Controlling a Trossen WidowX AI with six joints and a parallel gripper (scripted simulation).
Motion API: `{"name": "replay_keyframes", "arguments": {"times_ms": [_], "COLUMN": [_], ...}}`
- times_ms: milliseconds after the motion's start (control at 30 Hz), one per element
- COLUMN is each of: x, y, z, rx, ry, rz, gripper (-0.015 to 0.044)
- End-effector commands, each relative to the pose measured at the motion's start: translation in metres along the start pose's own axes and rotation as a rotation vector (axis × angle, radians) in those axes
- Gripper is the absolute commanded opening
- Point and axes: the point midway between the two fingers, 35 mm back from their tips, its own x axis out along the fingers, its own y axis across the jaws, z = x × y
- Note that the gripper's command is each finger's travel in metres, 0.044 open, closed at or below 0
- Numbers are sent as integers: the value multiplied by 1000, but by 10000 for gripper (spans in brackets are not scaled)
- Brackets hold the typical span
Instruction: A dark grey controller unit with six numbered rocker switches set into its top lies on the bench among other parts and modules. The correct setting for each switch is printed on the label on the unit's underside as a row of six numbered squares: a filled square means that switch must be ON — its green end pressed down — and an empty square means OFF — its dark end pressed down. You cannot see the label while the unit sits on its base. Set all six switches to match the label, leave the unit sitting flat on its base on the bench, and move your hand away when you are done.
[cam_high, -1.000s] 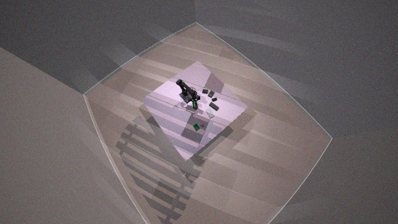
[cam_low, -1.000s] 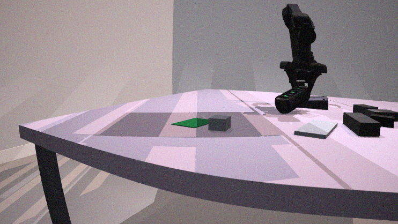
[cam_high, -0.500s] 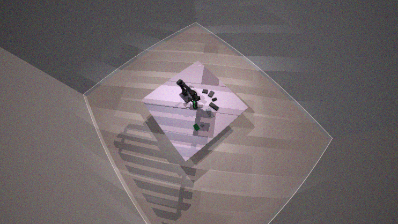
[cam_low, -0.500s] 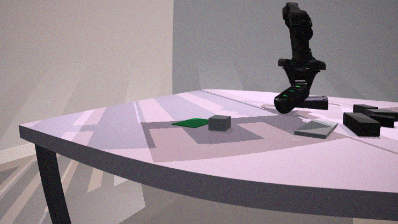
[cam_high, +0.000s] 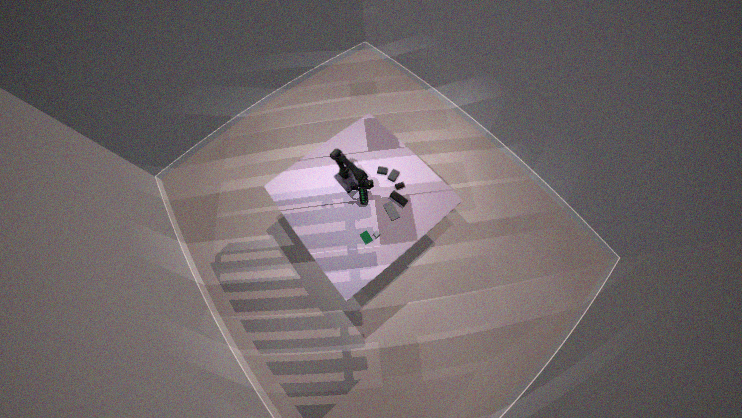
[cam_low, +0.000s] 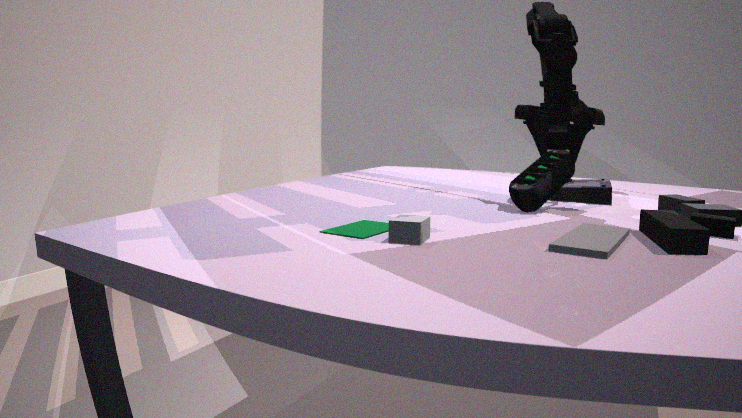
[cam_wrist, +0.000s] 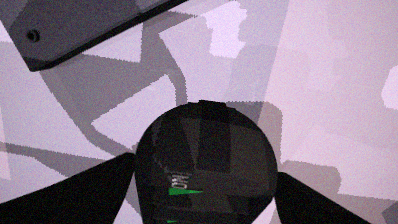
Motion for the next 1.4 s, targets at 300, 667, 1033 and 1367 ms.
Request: {"name": "replay_keyframes", "arguments": {"times_ms": [300,667,1033,1367], "x": [-8,-14,-18,-21], "y": [-1,0,0,0], "z": [-10,-17,-23,-30], "rx": [0,0,0,0], "ry": [-19,-37,-55,-73], "rz": [-8,-8,-8,-8], "gripper": [335,335,335,336]}}
